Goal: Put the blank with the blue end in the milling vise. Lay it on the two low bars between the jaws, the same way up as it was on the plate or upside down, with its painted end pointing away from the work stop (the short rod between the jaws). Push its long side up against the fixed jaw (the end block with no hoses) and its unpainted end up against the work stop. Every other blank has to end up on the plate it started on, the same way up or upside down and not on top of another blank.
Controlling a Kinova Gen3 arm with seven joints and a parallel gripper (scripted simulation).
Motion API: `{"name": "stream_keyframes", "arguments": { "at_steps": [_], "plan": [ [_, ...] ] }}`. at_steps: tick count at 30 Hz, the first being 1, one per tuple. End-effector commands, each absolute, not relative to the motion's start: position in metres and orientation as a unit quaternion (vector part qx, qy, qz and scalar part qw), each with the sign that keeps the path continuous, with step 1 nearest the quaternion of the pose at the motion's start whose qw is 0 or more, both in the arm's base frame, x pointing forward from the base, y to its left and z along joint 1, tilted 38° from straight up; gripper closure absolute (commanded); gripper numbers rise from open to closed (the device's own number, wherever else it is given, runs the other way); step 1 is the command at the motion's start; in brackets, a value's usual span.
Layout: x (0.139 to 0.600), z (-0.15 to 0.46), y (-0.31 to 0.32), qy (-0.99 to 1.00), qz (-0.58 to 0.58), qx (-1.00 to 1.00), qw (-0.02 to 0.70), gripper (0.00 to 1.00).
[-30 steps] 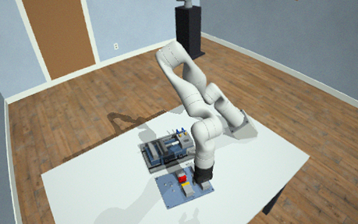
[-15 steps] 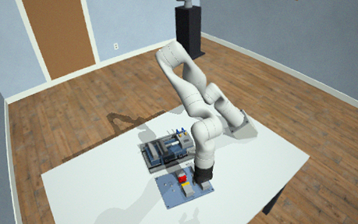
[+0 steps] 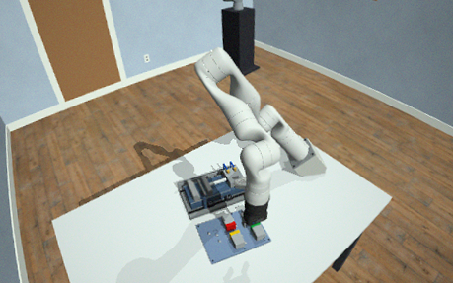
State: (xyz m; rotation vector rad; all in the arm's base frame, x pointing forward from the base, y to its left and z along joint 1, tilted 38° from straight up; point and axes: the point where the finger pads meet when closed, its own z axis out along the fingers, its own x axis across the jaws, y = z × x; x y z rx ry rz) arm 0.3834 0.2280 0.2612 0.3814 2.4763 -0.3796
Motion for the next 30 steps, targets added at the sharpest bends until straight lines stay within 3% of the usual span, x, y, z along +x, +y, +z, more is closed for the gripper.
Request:
{"name": "stream_keyframes", "arguments": {
  "at_steps": [1,30],
  "plan": [
    [0.377,0.272,0.231,0.933,-0.135,0.142,0.301,0.00],
    [0.325,0.329,0.214,0.933,-0.139,0.142,0.300,0.00]
  ]
}}
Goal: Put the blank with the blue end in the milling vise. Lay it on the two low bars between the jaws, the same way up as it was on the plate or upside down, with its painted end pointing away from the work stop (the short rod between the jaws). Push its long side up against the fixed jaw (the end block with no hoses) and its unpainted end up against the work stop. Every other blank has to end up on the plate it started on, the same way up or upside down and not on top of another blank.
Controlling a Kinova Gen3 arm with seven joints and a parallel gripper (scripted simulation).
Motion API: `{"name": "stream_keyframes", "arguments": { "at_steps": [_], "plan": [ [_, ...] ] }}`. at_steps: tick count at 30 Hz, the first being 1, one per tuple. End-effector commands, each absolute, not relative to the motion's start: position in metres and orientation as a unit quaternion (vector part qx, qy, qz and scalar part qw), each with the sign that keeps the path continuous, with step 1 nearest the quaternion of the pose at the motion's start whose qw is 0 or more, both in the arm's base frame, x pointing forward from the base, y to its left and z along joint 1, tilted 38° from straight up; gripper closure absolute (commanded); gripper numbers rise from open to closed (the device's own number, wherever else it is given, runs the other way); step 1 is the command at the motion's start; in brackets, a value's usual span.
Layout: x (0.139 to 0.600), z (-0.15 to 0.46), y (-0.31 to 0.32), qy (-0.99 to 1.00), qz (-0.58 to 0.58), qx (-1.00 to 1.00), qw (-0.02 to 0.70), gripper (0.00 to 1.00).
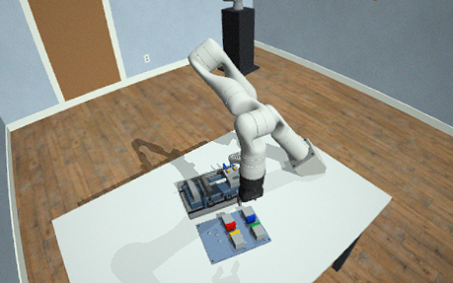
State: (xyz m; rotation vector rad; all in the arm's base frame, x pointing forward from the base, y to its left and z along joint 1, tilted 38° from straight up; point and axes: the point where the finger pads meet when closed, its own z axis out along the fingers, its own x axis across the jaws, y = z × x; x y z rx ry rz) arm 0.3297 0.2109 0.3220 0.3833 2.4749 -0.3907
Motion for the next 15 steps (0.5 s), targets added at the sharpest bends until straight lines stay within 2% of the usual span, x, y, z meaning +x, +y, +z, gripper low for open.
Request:
{"name": "stream_keyframes", "arguments": {
  "at_steps": [1,15],
  "plan": [
    [0.323,0.332,0.213,0.933,-0.138,0.142,0.300,0.00],
    [0.295,0.364,0.206,0.933,-0.140,0.143,0.300,0.00]
  ]
}}
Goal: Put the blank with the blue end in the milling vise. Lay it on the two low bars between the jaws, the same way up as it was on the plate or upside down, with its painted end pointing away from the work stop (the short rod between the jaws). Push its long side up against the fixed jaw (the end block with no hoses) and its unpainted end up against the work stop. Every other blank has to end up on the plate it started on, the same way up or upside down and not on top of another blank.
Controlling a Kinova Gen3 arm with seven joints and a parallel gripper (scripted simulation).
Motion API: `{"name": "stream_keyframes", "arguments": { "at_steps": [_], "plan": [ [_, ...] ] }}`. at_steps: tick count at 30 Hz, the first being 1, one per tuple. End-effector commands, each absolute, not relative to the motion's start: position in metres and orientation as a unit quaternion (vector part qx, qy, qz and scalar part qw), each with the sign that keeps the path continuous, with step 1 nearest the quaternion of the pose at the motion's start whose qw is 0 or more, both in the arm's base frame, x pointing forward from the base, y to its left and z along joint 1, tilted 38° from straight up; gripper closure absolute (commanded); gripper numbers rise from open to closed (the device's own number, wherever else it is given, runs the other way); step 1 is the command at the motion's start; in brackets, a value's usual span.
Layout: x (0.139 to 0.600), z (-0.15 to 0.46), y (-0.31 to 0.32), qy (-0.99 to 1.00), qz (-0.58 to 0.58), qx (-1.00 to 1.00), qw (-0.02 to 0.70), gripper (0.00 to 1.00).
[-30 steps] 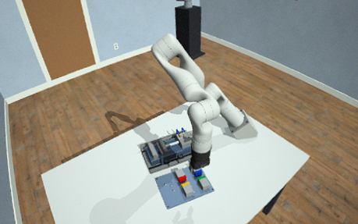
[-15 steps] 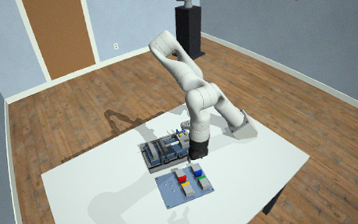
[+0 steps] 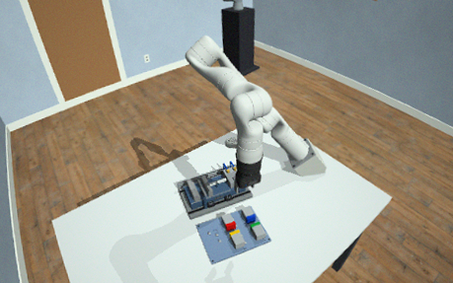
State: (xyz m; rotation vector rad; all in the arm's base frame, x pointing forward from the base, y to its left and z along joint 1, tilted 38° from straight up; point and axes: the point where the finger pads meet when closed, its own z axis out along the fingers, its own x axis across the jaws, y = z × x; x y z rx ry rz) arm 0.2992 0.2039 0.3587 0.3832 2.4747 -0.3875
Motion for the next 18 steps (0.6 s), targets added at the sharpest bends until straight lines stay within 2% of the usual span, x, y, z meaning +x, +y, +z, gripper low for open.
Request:
{"name": "stream_keyframes", "arguments": {
  "at_steps": [1,11,18],
  "plan": [
    [0.293,0.367,0.206,0.933,-0.139,0.143,0.300,0.00],
    [0.270,0.397,0.203,0.933,-0.135,0.142,0.301,0.00],
    [0.273,0.393,0.203,0.933,-0.139,0.143,0.300,0.00]
  ]
}}
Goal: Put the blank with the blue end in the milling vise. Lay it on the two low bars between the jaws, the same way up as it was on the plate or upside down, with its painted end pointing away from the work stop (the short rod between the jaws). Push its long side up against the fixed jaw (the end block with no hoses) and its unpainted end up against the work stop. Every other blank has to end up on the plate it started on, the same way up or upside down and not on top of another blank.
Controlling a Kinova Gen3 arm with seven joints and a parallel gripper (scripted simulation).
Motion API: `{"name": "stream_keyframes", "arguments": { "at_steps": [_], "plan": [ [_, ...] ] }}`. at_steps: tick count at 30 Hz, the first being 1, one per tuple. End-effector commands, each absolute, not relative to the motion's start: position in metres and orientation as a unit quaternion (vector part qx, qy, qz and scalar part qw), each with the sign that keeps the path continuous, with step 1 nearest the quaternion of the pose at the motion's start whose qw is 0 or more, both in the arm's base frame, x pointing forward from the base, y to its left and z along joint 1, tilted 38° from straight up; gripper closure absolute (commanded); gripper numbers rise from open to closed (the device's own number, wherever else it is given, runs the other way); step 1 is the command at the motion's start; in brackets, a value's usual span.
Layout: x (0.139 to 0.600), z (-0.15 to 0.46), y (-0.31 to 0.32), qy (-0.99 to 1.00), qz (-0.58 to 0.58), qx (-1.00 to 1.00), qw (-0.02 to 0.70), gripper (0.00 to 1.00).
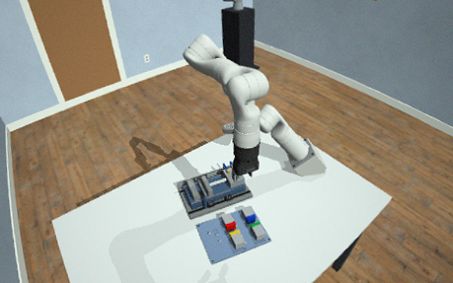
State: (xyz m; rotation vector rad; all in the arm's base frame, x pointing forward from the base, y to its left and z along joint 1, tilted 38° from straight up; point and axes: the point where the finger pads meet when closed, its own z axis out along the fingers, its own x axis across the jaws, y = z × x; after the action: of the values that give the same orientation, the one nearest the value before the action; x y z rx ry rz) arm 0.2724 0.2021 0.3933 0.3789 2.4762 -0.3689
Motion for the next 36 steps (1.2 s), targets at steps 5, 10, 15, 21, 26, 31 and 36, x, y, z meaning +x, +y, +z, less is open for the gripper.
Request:
{"name": "stream_keyframes", "arguments": {
  "at_steps": [5,10,15,21,26,31,36],
  "plan": [
    [0.2739,0.3920,0.2037,0.933,-0.137,0.142,0.300,0.00],
    [0.2752,0.3909,0.2049,0.933,-0.135,0.142,0.301,0.00],
    [0.2758,0.3901,0.2050,0.933,-0.135,0.142,0.301,0.00],
    [0.2773,0.3881,0.2050,0.933,-0.135,0.142,0.301,0.00],
    [0.2785,0.3865,0.2049,0.933,-0.135,0.142,0.301,0.00],
    [0.2789,0.3861,0.2051,0.934,-0.134,0.142,0.301,0.00],
    [0.2795,0.3852,0.2050,0.933,-0.135,0.142,0.301,0.00]
  ]
}}
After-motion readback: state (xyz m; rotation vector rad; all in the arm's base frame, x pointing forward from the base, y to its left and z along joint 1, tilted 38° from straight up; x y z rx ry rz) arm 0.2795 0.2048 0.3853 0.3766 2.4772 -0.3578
